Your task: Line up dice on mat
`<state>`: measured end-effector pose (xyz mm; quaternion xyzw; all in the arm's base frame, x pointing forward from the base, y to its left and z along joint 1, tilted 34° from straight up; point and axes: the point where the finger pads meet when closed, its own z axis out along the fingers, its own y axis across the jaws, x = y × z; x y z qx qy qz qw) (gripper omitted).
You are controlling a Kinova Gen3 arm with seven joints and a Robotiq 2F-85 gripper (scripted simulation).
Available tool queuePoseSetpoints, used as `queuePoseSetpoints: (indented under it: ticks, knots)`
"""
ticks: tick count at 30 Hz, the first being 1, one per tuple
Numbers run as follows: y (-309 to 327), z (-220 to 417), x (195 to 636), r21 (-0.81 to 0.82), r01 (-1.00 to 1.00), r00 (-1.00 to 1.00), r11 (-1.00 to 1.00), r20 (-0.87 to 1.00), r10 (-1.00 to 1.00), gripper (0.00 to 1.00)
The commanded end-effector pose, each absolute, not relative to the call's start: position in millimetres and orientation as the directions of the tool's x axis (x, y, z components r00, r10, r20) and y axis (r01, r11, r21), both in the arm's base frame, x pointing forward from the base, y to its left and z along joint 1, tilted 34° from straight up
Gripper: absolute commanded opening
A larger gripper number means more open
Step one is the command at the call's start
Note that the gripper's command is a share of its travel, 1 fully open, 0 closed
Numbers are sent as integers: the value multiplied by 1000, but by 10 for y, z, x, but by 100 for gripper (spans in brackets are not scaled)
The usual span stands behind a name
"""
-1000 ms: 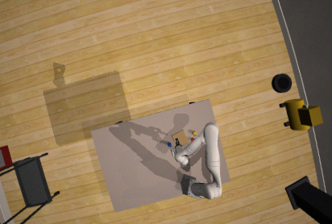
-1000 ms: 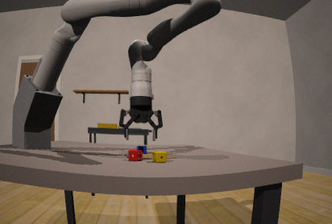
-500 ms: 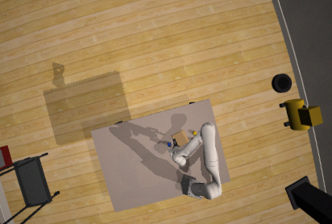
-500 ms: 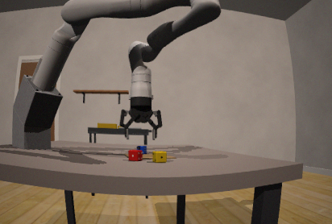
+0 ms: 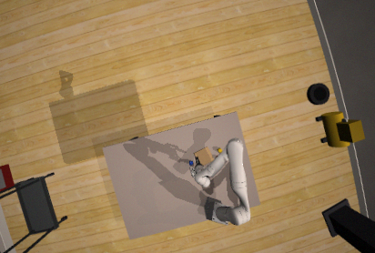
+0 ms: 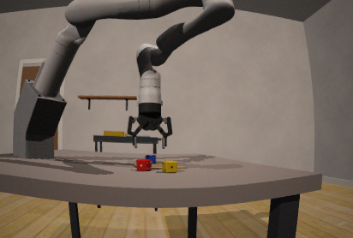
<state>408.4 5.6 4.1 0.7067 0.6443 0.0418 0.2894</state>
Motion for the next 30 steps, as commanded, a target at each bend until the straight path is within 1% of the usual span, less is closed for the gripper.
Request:
queuePoseSetpoints:
  ticks: [1,21,30]
  knots:
    - [54,36,4083,464,886,175,-10,-314,933,100]
    - [54,37,4082,464,886,175,-10,-314,933,100]
    - [72,103,4017,459,888,174,-9,-318,932,100]
